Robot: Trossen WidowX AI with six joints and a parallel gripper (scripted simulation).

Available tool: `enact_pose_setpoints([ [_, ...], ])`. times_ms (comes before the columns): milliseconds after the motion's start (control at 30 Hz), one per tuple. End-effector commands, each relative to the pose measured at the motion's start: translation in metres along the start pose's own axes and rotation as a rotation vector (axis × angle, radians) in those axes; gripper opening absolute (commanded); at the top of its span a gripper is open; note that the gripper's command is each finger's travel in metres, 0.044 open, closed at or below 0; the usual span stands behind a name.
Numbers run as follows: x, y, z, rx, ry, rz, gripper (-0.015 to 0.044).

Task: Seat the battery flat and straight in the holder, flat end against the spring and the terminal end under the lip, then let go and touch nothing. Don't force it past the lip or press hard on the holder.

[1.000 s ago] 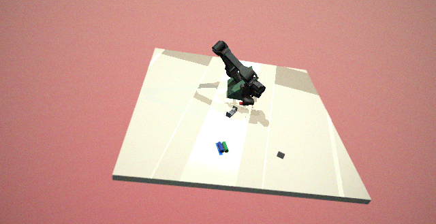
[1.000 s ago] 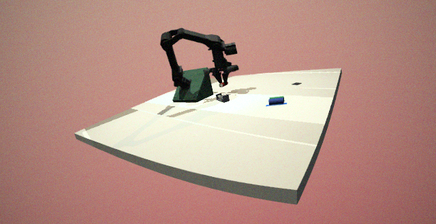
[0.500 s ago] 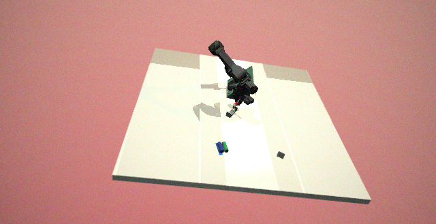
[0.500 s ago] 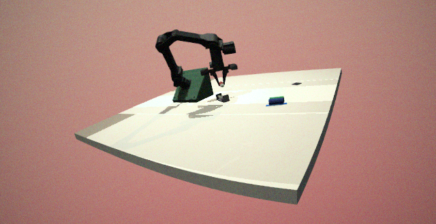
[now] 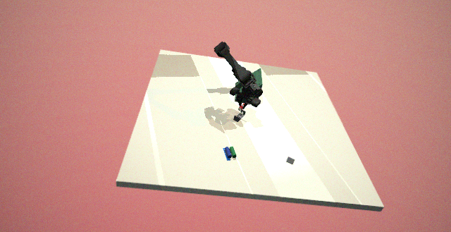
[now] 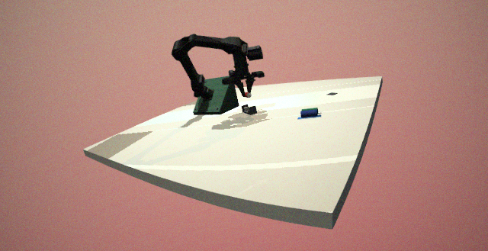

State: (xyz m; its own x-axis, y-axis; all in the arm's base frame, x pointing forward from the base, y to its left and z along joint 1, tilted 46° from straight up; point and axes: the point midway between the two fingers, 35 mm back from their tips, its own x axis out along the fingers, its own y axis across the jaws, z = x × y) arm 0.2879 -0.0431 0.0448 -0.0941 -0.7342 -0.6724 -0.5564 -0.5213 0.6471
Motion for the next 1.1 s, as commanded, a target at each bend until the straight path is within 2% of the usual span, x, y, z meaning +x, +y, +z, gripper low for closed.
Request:
enact_pose_setpoints([
  [0, 0.005, 0.000, -0.003, -0.006, 0.041, -0.007, 0.0074],
  [567, 0.035, 0.000, -0.006, 0.013, 0.240, -0.012, 0.0074],
  [1067, 0.042, -0.003, -0.005, 0.012, 0.304, -0.017, 0.0074],
])
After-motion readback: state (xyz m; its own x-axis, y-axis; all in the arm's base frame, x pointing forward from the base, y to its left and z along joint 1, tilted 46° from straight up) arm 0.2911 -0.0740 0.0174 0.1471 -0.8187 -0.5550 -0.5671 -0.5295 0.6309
